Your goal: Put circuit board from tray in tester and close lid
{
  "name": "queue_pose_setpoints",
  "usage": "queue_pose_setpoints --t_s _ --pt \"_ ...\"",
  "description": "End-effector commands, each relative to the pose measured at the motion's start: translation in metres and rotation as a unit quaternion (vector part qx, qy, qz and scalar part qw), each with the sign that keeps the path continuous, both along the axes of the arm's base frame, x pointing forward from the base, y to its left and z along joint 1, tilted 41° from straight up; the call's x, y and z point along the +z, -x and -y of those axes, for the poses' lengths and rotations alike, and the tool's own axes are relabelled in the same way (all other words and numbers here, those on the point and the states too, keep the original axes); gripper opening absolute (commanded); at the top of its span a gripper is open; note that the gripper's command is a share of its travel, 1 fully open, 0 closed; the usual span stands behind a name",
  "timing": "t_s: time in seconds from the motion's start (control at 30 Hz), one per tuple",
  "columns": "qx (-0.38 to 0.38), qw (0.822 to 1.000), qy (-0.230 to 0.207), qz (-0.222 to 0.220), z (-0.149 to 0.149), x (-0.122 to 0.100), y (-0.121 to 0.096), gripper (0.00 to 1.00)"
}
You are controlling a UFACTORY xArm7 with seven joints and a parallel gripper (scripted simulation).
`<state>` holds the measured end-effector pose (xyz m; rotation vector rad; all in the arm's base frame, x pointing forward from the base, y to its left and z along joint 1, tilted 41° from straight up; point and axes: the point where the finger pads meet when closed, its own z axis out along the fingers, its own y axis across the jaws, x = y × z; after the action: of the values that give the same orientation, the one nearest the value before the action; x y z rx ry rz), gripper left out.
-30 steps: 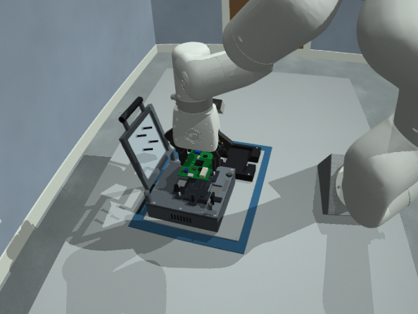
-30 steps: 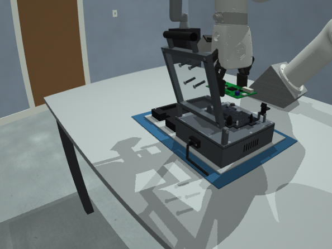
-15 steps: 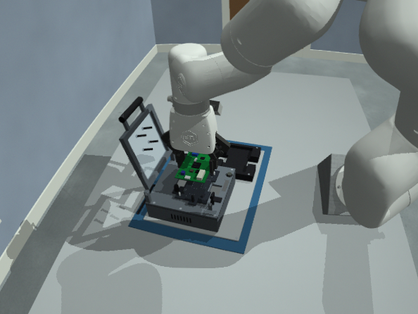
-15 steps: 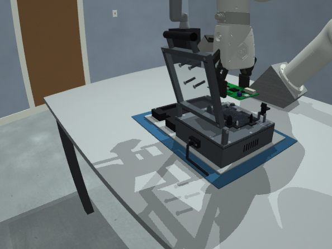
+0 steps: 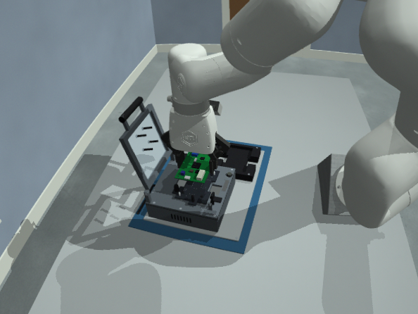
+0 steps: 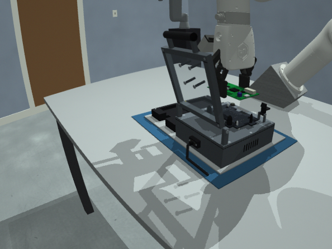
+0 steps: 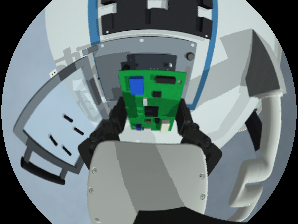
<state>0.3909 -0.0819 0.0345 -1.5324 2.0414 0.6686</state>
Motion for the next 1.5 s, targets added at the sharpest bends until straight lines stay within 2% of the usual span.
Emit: queue_pose_setpoints --t_s 0.0,0.63,1.47 --pt "-0.001 1.0 0.001 0.001 0.002 0.001 -0.001 0.79" --pt "-0.002 1.0 0.001 0.001 0.0 -0.002 -0.001 0.79" --pt "-0.002 1.0 0.001 0.001 -0.024 -0.029 -0.005 0.79"
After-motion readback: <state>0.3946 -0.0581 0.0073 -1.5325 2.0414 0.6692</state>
